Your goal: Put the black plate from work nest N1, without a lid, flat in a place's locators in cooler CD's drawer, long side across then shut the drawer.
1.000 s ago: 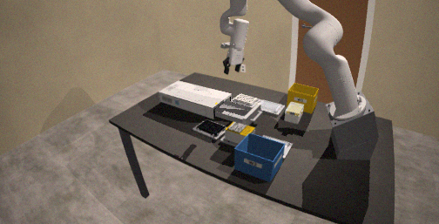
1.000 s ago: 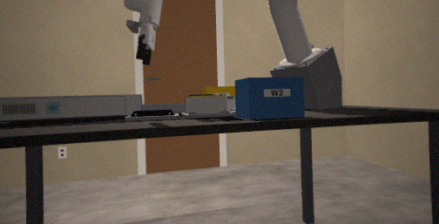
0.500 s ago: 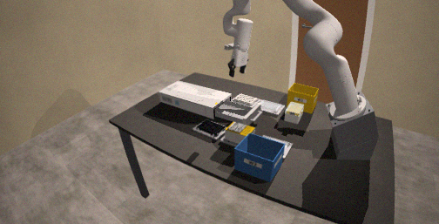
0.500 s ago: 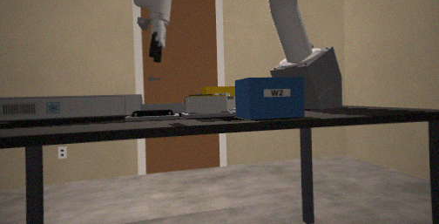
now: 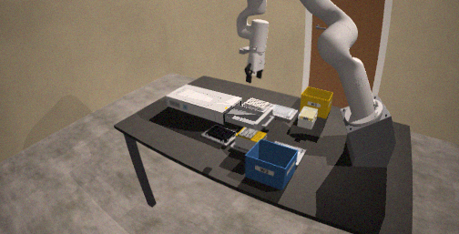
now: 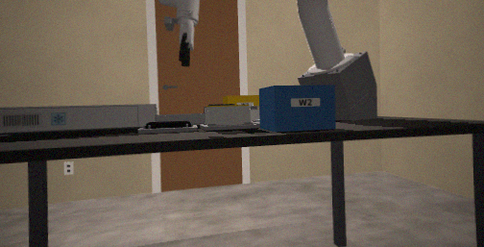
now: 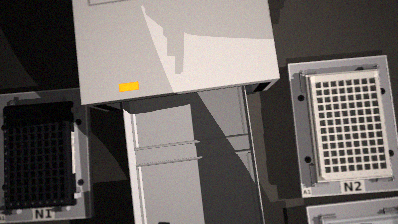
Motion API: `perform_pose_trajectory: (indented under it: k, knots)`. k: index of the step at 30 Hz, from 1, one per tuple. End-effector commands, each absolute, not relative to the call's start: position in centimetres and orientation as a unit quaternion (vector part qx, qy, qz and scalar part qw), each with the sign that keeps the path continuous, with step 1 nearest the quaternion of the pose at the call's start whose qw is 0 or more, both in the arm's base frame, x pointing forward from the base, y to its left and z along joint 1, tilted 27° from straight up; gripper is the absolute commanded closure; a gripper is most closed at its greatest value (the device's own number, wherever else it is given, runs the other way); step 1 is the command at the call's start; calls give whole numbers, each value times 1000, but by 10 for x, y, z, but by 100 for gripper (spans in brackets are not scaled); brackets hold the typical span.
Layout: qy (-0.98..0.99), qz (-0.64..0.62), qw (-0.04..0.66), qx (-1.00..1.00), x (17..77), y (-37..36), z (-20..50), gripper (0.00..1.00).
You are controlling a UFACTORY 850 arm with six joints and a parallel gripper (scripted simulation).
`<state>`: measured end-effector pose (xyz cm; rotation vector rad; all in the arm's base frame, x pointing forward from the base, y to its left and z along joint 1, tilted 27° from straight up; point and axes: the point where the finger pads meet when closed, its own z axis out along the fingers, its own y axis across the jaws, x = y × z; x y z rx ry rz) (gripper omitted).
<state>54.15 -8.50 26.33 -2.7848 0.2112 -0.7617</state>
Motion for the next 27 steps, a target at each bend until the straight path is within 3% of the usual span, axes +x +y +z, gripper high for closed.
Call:
perform_pose_trajectory:
  k: [1, 27]
  knots:
    - [70, -261, 121, -955, 527, -78, 261, 0]
    - [26, -230, 92, -968, 431, -42, 229, 0]
